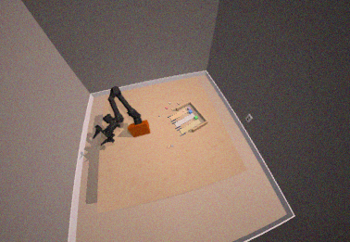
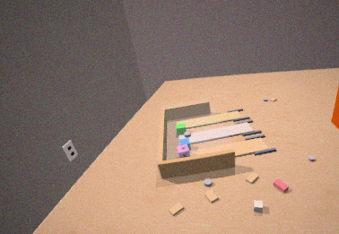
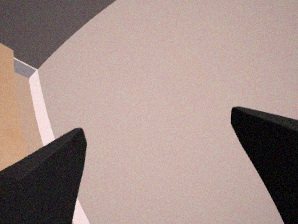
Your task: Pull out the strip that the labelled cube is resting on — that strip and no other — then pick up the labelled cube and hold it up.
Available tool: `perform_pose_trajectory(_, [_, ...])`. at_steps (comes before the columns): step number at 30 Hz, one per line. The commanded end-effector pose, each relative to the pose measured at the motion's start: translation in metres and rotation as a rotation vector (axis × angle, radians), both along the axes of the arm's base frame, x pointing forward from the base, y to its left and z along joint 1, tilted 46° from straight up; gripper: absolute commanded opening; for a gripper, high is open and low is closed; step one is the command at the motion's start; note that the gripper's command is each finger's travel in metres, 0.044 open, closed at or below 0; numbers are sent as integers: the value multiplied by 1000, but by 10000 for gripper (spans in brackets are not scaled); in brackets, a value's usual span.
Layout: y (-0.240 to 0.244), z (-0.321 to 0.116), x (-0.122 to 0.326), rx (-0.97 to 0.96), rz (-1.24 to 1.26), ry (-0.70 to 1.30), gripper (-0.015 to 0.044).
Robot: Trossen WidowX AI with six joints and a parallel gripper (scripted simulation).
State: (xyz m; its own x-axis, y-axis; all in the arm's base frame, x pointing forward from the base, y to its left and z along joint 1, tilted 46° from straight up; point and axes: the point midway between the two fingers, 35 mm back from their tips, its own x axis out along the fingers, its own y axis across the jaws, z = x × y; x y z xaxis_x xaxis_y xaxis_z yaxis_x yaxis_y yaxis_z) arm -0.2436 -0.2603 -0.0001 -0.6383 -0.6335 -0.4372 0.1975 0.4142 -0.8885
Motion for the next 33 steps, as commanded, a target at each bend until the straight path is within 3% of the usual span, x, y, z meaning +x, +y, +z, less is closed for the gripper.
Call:
perform_pose_trajectory(1, [-2,0,2,-5,7,-6,400])
perform_pose_trajectory(10, [-77,1,132,-162,336,-381,400])
perform_pose_trajectory(17, [-92,4,256,-147,569,-751,400])
perform_pose_trajectory(25, [-52,10,392,53,754,-1175,400])
perform_pose_trajectory(33, [38,19,497,433,827,-1502,400])
